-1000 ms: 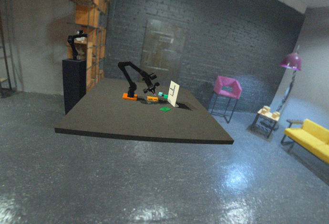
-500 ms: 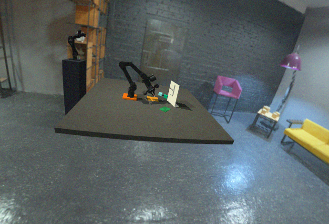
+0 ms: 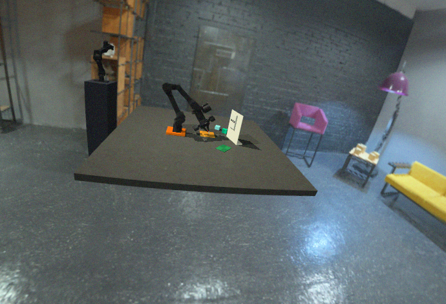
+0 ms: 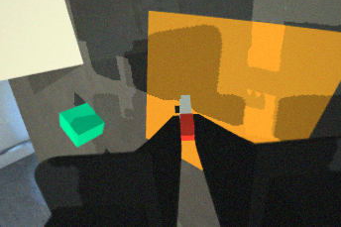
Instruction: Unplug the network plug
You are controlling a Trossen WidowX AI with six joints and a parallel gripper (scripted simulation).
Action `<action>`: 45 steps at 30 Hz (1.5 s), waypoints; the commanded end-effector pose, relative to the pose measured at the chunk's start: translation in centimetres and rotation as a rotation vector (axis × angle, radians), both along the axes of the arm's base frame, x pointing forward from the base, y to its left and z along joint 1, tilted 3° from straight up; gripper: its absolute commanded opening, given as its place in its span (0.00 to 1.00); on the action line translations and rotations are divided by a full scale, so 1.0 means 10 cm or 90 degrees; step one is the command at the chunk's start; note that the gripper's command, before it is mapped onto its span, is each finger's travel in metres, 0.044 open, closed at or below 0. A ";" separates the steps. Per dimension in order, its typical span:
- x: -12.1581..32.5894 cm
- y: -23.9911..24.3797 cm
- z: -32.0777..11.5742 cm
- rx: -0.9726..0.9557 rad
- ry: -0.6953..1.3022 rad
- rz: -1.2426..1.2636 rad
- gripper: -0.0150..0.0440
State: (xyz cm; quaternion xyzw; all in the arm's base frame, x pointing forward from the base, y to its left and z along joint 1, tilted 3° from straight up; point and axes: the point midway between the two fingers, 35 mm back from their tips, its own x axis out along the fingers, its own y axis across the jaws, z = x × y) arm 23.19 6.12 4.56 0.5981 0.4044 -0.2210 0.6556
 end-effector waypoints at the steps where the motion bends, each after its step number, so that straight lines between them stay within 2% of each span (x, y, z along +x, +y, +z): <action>1: -0.01 0.00 -0.03 -0.001 0.003 -0.003 0.25; 22: 0.02 0.02 -0.04 0.000 0.000 0.000 0.25; 28: 0.02 0.02 -0.04 0.000 0.000 0.000 0.52; 45: -0.03 0.00 0.04 0.000 0.001 -0.001 0.52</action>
